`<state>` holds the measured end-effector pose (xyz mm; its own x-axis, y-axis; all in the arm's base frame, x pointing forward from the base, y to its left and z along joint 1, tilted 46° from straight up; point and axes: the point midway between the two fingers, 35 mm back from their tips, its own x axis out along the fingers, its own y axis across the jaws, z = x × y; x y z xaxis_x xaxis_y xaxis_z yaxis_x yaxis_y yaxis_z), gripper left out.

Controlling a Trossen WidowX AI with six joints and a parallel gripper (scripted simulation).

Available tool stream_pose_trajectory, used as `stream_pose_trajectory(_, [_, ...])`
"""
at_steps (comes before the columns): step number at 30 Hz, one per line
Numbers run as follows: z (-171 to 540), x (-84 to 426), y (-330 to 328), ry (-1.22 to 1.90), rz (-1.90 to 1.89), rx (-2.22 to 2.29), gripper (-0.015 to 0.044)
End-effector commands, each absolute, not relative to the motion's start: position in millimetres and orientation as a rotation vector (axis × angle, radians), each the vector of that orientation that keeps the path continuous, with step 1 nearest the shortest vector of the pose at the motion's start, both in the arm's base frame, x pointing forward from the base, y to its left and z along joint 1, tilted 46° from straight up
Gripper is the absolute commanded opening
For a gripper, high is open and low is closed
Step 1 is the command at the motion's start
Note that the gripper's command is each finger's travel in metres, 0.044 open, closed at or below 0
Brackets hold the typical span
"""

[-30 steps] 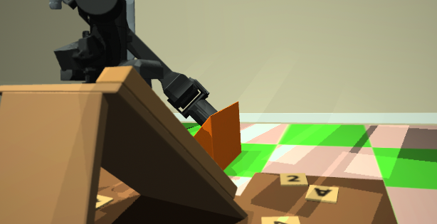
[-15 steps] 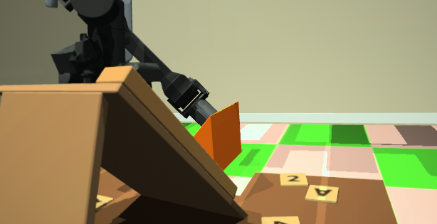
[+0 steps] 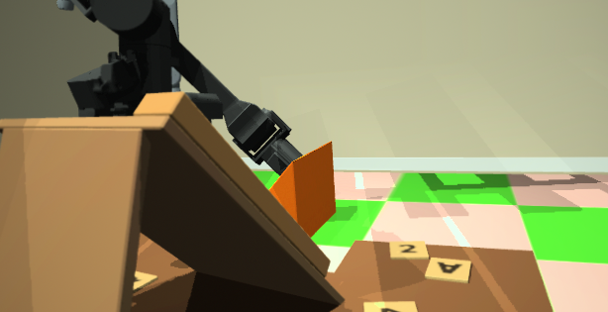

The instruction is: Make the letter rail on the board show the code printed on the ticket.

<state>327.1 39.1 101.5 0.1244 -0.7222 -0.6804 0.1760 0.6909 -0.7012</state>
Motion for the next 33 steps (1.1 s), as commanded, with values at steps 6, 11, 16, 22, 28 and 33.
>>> stream_pose_trajectory(6, [99.3,331.0,35.5,1.291,-0.699,-0.527,0.0000])
stream_pose_trajectory(11, [98.4,332.8,34.0,1.291,-0.699,-0.527,0.0000])
stream_pose_trajectory(16, [97.5,334.6,32.5,1.291,-0.699,-0.527,0.0000])
stream_pose_trajectory(22, [96.3,336.7,30.8,1.291,-0.699,-0.527,0.0000])
stream_pose_trajectory(28, [95.1,338.8,29.0,1.290,-0.699,-0.527,0.0000])
stream_pose_trajectory(33, [94.2,340.3,27.8,1.290,-0.699,-0.527,0.0000])
